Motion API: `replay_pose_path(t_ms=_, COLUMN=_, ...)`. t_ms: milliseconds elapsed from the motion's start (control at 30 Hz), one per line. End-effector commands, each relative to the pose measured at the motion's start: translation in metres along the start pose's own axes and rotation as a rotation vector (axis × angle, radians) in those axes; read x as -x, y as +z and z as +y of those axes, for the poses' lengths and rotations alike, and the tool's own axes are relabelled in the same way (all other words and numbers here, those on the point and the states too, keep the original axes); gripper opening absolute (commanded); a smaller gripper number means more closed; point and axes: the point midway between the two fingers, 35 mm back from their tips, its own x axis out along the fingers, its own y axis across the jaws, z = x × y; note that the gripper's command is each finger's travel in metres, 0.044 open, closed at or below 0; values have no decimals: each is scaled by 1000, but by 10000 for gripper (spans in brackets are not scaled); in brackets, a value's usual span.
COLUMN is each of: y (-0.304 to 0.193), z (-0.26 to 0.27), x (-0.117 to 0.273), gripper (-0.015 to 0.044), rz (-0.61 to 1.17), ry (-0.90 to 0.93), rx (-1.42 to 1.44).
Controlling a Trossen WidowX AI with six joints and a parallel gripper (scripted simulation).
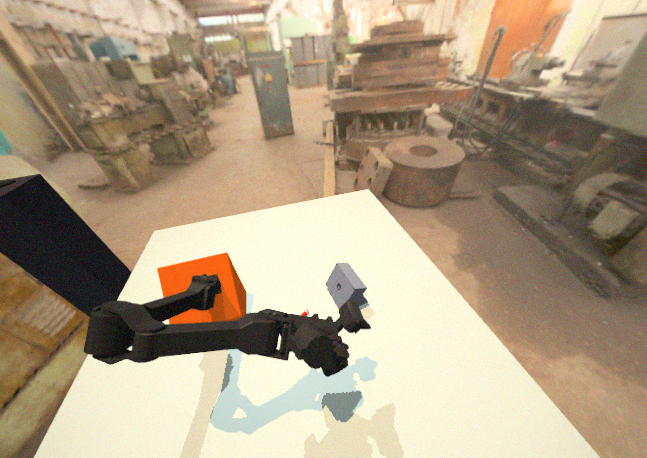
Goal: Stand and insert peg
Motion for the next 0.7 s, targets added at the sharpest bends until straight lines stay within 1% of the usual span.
replay_pose_path(t_ms=0, y=-19, z=-8, x=-7, gripper=440, rz=51, ry=-59, rx=95)
replay_pose_path(t_ms=667, y=-98, z=-41, x=-14, gripper=440, rz=304, ry=-265, rx=583)
